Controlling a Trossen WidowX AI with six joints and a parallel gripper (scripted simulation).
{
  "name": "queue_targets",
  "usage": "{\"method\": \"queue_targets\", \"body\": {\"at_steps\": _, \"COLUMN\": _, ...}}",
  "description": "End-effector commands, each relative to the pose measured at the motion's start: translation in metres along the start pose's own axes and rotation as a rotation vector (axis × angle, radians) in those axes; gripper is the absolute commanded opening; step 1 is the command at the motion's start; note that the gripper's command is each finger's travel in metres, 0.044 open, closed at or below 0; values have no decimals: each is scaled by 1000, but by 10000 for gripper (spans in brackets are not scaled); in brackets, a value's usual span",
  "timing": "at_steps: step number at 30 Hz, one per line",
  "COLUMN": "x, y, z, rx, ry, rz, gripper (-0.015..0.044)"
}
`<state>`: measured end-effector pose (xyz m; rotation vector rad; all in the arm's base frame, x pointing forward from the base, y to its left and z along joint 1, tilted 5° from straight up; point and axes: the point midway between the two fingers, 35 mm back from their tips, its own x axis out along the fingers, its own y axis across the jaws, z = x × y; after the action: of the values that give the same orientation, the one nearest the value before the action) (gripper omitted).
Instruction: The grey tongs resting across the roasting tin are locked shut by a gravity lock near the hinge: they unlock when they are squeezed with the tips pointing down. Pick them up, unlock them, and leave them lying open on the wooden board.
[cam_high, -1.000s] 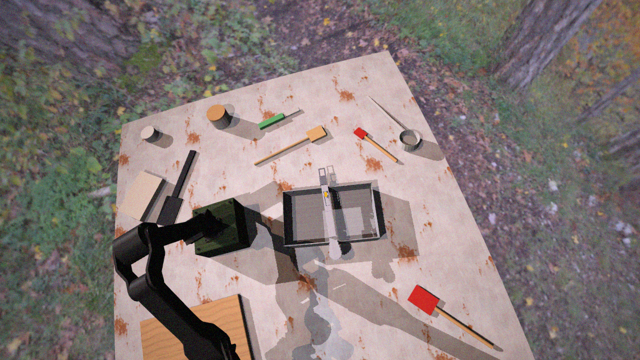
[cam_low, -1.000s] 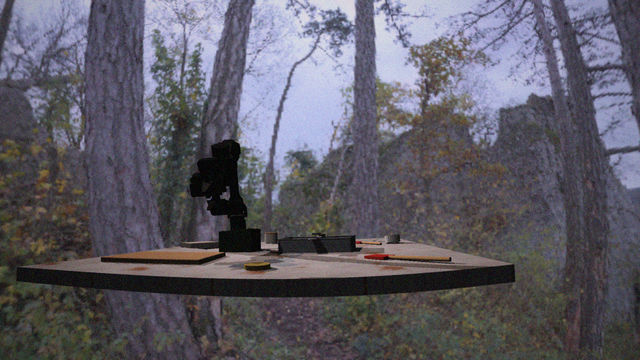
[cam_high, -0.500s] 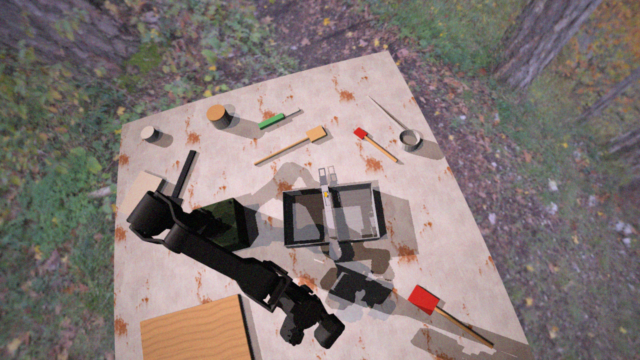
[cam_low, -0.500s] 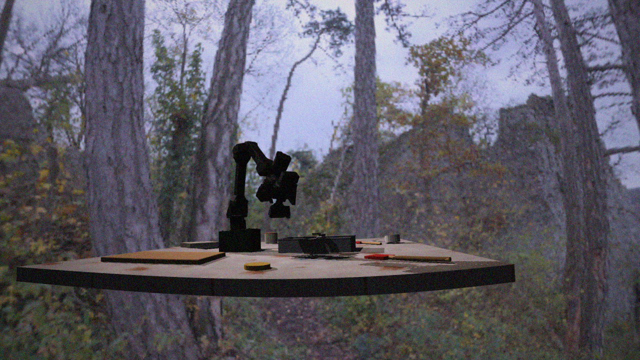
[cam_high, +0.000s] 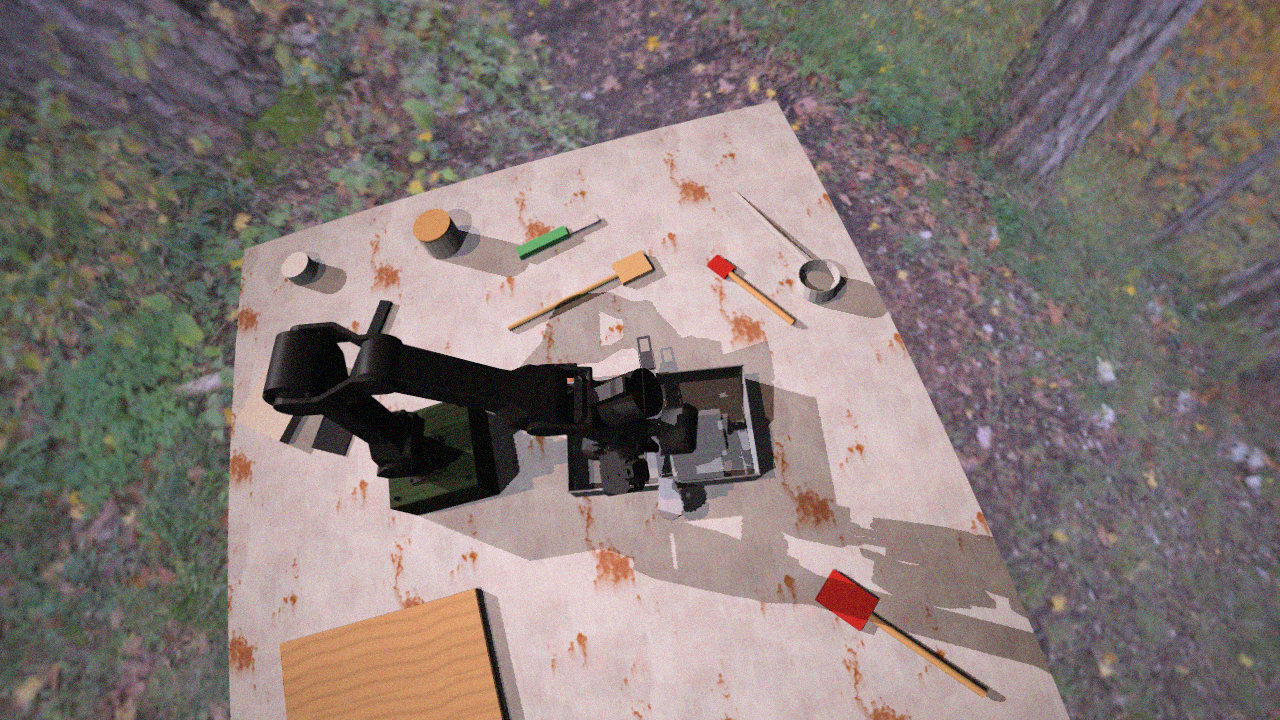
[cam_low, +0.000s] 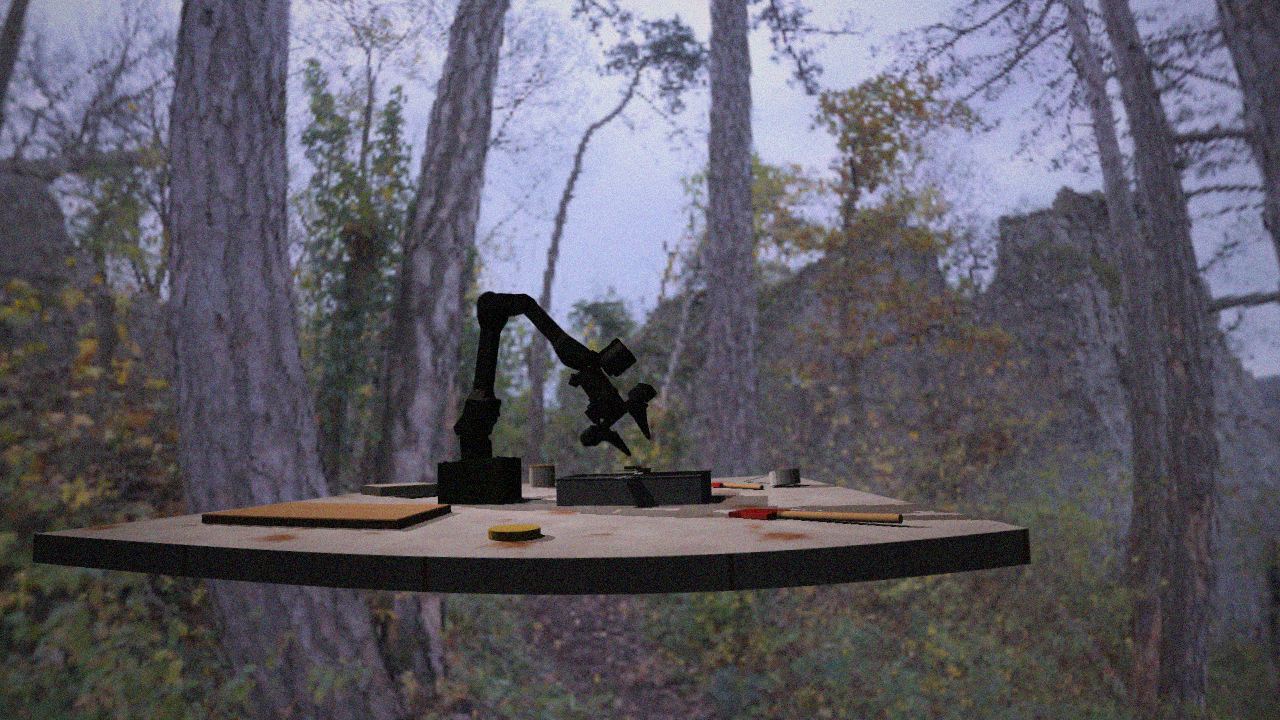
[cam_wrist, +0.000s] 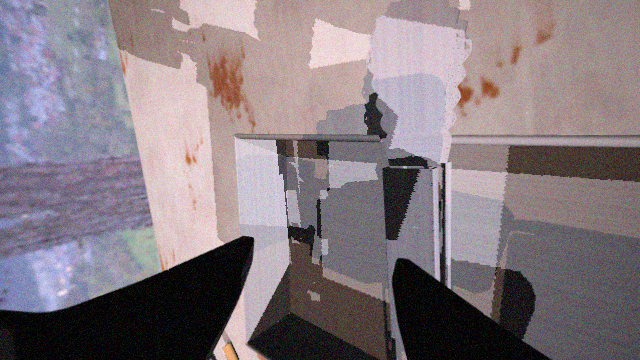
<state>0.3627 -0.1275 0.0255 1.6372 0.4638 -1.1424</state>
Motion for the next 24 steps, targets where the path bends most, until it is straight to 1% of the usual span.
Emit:
{"method": "queue_targets", "body": {"at_steps": 1, "x": -12, "y": -32, "z": -55, "rx": -120, "ry": 88, "rz": -55, "gripper": 260}}
{"method": "queue_targets", "body": {"at_steps": 3, "x": -18, "y": -49, "z": -78, "rx": -179, "ry": 126, "rz": -82, "gripper": 260}}
{"method": "queue_targets", "body": {"at_steps": 5, "x": -20, "y": -55, "z": -86, "rx": -200, "ry": 139, "rz": -92, "gripper": 260}}
{"method": "queue_targets", "body": {"at_steps": 12, "x": -18, "y": -53, "z": -75, "rx": -200, "ry": 138, "rz": -92, "gripper": 260}}
{"method": "queue_targets", "body": {"at_steps": 24, "x": -12, "y": -53, "z": -76, "rx": -200, "ry": 138, "rz": -92, "gripper": 260}}
